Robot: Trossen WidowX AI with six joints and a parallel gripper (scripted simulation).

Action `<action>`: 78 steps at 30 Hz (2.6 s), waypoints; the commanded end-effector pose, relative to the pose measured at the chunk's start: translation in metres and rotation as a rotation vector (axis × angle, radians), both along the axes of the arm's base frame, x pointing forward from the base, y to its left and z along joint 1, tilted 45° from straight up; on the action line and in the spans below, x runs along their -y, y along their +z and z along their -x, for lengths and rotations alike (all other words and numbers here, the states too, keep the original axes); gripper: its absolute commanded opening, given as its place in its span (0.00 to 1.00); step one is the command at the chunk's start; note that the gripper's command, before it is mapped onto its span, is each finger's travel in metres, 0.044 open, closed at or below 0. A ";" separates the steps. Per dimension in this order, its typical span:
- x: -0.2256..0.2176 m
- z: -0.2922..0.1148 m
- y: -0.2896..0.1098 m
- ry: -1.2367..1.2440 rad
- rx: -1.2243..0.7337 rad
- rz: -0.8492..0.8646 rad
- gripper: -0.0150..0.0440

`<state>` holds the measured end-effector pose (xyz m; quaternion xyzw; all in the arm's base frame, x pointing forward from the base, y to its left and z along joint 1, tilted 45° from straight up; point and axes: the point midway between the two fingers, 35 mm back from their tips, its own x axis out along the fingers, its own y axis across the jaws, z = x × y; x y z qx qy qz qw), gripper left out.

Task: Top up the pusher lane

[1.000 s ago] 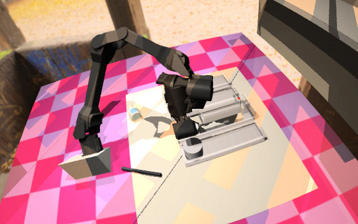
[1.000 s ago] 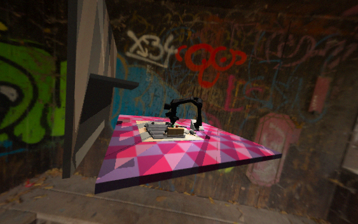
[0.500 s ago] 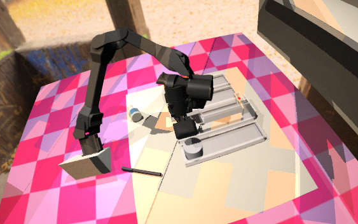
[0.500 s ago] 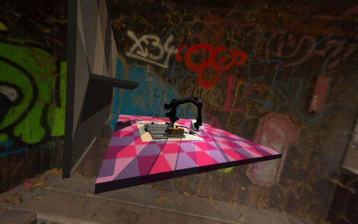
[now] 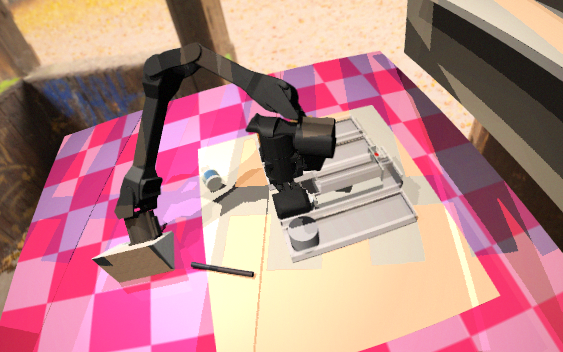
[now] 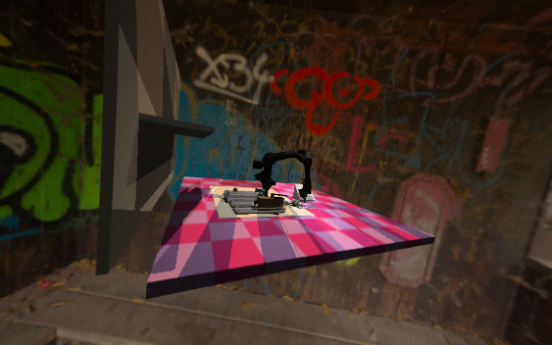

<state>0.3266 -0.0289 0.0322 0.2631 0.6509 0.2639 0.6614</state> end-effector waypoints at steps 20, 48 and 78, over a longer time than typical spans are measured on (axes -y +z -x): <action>-0.001 -0.009 0.002 -0.006 0.027 -0.007 0.25; -0.007 -0.008 -0.004 -0.006 0.028 -0.007 0.25; -0.012 -0.007 -0.009 -0.006 0.028 -0.008 0.25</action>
